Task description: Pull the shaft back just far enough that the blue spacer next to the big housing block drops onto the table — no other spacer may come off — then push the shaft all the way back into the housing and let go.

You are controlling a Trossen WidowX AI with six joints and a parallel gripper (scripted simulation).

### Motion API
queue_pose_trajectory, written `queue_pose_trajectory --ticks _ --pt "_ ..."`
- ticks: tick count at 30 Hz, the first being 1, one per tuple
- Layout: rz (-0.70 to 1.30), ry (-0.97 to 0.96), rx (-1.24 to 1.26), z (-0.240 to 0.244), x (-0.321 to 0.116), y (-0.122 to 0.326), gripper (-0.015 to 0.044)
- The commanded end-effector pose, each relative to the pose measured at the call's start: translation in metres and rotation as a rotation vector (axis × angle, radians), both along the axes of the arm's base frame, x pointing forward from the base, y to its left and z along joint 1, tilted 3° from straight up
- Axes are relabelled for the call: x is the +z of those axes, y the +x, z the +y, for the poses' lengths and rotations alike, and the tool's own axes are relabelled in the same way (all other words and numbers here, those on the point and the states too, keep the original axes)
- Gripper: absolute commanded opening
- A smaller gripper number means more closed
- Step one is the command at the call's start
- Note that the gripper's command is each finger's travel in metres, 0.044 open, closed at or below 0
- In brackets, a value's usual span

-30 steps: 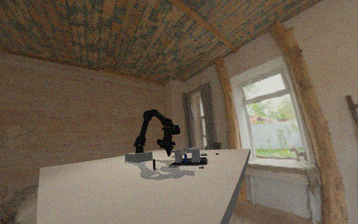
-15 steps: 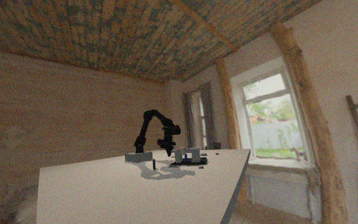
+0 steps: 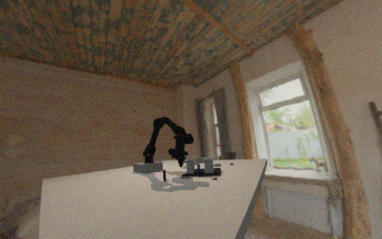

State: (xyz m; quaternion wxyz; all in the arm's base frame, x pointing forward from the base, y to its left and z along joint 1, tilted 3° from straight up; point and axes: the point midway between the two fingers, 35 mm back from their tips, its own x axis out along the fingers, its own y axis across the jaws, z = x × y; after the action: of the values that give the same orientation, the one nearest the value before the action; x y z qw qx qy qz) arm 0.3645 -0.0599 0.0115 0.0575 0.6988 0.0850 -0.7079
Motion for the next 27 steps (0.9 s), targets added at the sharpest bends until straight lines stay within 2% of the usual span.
queue_pose_trajectory --ticks 1,27 --pt "-0.017 0.003 -0.001 0.0010 0.0029 0.0062 0.0000" --pt "-0.018 0.003 -0.001 0.0024 0.0033 0.0133 0.0000"
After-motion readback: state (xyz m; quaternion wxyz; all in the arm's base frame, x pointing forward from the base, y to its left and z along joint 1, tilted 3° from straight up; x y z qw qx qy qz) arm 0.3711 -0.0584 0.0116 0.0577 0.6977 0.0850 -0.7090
